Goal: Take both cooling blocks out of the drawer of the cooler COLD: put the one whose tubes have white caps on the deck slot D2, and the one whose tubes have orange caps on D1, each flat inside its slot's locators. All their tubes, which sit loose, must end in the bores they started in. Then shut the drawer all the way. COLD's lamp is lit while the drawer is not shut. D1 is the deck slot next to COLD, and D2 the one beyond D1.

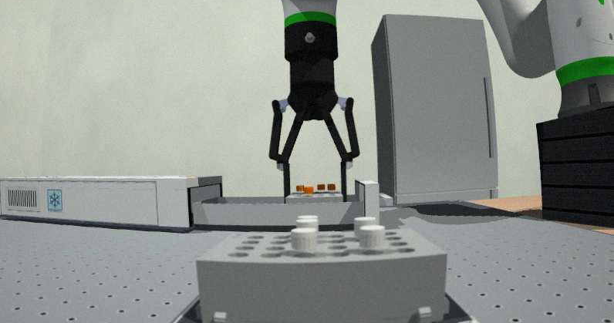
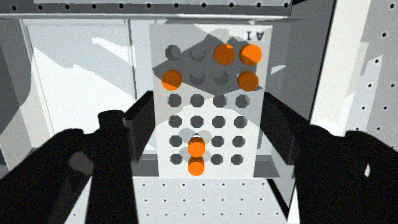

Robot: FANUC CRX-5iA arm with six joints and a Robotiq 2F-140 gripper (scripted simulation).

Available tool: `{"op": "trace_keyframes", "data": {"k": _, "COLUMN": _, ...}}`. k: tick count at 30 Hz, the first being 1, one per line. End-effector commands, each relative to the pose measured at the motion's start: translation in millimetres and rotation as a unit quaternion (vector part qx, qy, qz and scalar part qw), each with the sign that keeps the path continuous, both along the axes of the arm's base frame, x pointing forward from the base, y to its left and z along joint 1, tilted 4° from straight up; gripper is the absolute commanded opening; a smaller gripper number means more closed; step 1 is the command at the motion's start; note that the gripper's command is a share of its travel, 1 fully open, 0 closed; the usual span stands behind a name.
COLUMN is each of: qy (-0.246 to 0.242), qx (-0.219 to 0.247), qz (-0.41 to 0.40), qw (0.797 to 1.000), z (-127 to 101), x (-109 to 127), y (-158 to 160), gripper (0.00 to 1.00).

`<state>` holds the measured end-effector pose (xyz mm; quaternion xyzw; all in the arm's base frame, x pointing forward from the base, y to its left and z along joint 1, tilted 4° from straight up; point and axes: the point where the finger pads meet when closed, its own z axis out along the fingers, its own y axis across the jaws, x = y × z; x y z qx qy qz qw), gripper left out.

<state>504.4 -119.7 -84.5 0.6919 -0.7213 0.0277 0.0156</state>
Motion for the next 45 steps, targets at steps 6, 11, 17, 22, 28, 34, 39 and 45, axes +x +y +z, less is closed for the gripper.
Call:
{"op": "trace_keyframes", "data": {"k": 6, "qy": -0.001, "qx": 0.0, "qz": 0.0, "qw": 1.0, "z": 0.7, "x": 0.6, "y": -0.1, "gripper": 0.52}}
{"op": "trace_keyframes", "data": {"k": 11, "qy": -0.001, "qx": 0.0, "qz": 0.0, "qw": 1.0, "z": 0.7, "x": 0.7, "y": -0.1, "gripper": 0.45}}
{"op": "trace_keyframes", "data": {"k": 17, "qy": -0.001, "qx": 0.0, "qz": 0.0, "qw": 1.0, "z": 0.7, "x": 0.7, "y": -0.1, "gripper": 0.39}}
{"op": "trace_keyframes", "data": {"k": 22, "qy": -0.001, "qx": 0.0, "qz": 0.0, "qw": 1.0, "z": 0.7, "x": 0.7, "y": -0.1, "gripper": 0.31}}
{"op": "trace_keyframes", "data": {"k": 28, "qy": -0.001, "qx": 0.0, "qz": 0.0, "qw": 1.0, "z": 0.7, "x": 0.7, "y": -0.1, "gripper": 0.22}}
{"op": "trace_keyframes", "data": {"k": 34, "qy": -0.001, "qx": 0.0, "qz": 0.0, "qw": 1.0, "z": 0.7, "x": 0.7, "y": -0.1, "gripper": 0.16}}
{"op": "trace_keyframes", "data": {"k": 39, "qy": -0.001, "qx": 0.0, "qz": 0.0, "qw": 1.0, "z": 0.7, "x": 0.7, "y": -0.1, "gripper": 0.1}}
{"op": "trace_keyframes", "data": {"k": 45, "qy": -0.001, "qx": 0.0, "qz": 0.0, "qw": 1.0, "z": 0.7, "x": 0.7, "y": -0.1, "gripper": 0.1}}
